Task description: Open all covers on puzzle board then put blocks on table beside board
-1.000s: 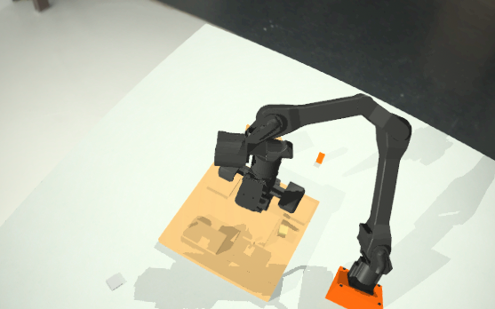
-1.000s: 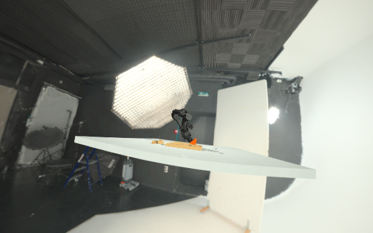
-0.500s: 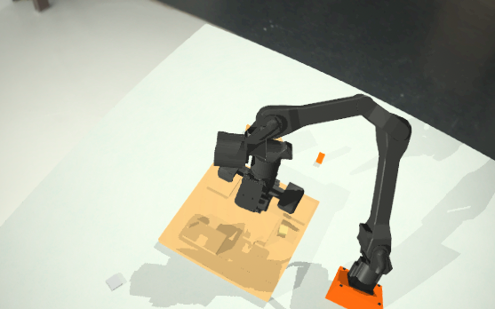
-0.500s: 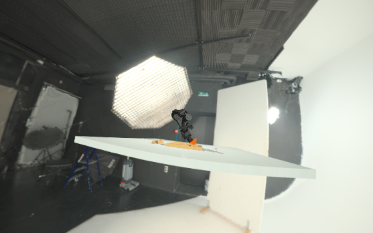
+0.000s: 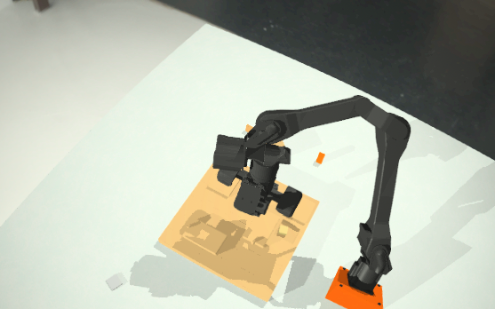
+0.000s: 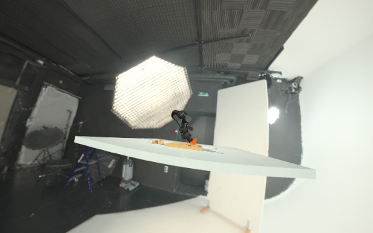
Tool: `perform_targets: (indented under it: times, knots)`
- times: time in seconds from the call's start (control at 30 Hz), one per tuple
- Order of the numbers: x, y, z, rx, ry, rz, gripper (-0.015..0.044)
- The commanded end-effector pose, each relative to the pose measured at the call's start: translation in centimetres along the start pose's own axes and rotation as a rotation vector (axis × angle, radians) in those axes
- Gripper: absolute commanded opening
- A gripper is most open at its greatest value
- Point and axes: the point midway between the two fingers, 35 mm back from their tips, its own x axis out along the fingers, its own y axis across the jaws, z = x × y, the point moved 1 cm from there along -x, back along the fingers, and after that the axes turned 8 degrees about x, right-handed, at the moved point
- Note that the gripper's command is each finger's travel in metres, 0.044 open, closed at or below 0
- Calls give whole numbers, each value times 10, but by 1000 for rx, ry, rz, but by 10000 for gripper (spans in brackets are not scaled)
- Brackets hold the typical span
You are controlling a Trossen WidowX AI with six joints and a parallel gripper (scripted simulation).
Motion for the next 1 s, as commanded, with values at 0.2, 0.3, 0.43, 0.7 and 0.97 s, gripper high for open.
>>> perform_targets:
  times: [0.2, 0.3, 0.43, 0.7, 0.97]
  knots:
    - [12, 1, 0, -6, 6, 3, 0]
    - [15, 1, 0, -6, 6, 3, 0]
    - [19, 1, 0, -6, 6, 3, 0]
    - [27, 1, -1, -6, 7, 3, 0]
    - [34, 2, -1, -6, 7, 3, 0]
